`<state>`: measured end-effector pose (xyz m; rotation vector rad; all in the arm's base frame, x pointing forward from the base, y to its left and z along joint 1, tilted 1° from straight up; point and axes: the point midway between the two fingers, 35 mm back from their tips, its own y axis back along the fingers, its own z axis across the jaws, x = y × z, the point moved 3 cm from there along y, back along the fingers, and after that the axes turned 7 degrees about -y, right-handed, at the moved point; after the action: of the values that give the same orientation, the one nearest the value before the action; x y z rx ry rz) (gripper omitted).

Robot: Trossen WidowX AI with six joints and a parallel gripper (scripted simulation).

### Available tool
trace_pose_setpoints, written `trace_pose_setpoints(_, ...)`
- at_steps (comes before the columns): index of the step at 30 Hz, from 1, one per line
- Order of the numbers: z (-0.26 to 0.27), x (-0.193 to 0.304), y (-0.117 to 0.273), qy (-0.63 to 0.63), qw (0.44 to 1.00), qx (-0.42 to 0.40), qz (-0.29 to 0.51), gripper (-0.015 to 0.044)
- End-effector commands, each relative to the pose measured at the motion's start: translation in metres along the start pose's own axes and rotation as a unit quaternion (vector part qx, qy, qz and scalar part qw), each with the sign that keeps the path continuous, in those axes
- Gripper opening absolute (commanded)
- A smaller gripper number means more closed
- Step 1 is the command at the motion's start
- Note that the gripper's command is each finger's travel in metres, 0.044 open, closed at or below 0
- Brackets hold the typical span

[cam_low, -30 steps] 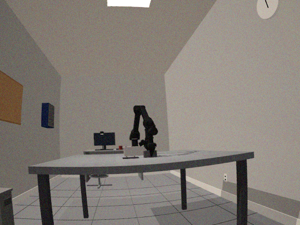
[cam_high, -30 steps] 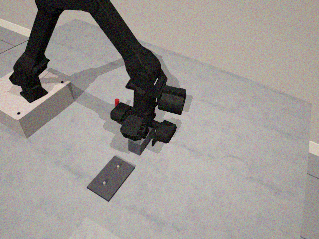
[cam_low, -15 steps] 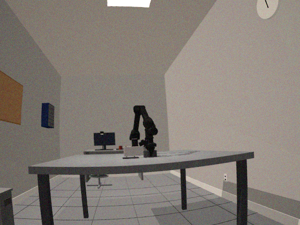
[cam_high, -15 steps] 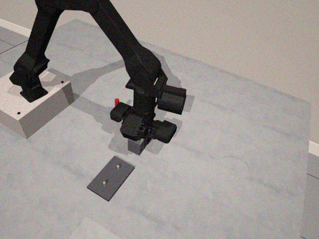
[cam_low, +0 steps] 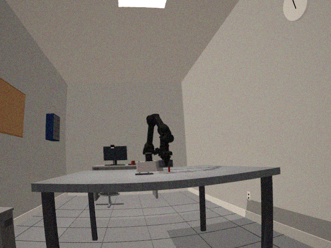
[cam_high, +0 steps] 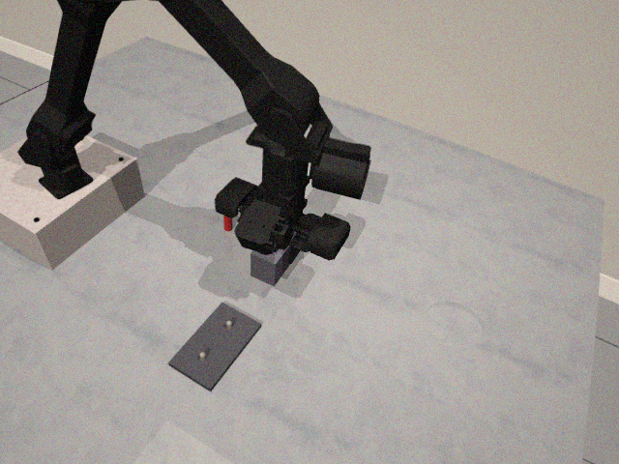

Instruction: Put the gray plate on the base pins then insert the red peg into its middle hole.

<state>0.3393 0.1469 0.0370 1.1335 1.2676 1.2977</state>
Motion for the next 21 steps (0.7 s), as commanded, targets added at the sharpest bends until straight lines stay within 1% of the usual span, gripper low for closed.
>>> trace_pose_setpoints(1,0.001,-0.001,0.014,-0.001,1.000,-0.002,-0.002,0.0000)
trace_pose_setpoints(21,-0.005,-0.004,0.078,-0.001,1.000,-0.002,-0.002,0.0000)
